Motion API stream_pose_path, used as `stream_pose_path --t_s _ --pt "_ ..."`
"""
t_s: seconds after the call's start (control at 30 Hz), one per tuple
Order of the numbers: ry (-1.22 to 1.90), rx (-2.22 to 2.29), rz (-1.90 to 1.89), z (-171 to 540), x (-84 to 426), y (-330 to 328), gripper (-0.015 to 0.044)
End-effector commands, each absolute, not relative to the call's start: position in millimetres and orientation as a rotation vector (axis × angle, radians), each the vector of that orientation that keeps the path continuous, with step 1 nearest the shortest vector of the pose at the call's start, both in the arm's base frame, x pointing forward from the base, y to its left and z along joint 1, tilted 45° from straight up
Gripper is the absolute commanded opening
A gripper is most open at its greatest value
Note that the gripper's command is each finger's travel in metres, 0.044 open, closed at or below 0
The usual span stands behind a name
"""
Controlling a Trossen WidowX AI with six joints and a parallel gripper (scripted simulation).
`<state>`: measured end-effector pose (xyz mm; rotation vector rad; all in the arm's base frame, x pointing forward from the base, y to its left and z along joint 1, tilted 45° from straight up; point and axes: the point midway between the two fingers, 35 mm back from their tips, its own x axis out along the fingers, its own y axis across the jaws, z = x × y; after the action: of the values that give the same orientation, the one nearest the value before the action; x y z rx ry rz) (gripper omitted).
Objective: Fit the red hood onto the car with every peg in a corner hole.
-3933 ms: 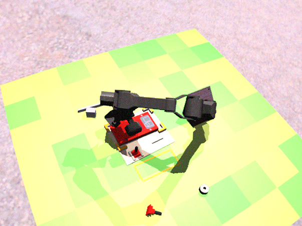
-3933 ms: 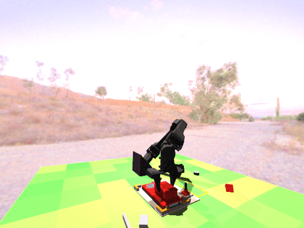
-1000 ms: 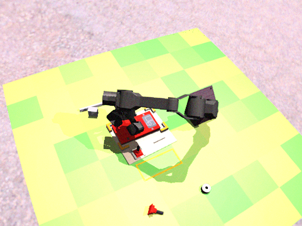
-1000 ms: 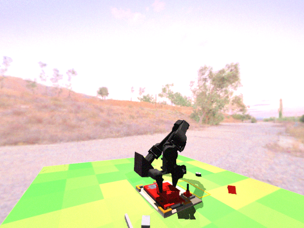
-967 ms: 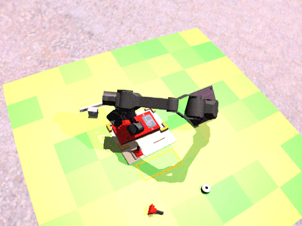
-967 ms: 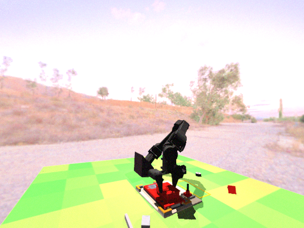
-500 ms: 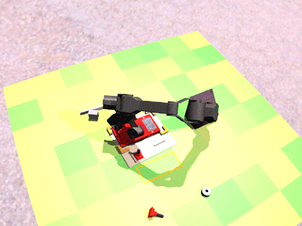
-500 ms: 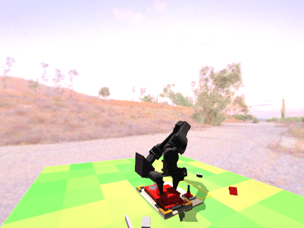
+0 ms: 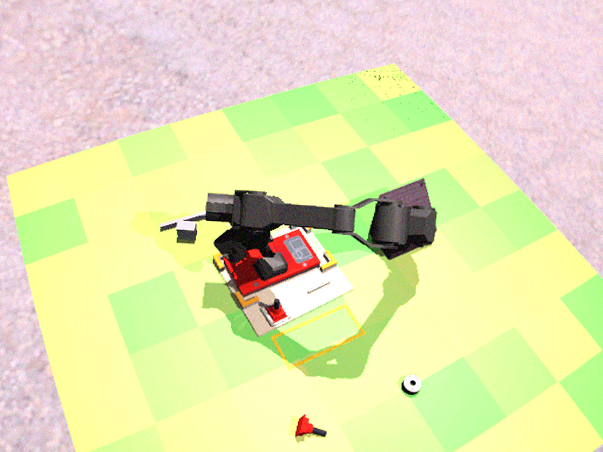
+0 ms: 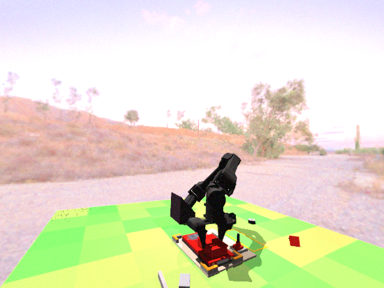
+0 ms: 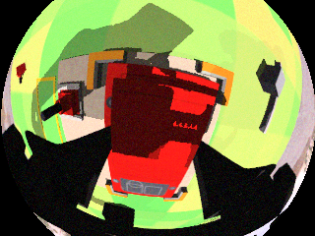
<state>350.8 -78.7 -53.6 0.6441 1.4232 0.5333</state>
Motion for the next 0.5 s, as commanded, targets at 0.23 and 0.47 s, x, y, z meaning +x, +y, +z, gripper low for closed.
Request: stream_pose_path --t_s 0.23,0.47 --pt "1.423 0.644 0.533 -53.6 350.8 -78.6 0.0236" --pt "1.423 0.644 0.533 -53.6 350.8 -78.6 0.042"
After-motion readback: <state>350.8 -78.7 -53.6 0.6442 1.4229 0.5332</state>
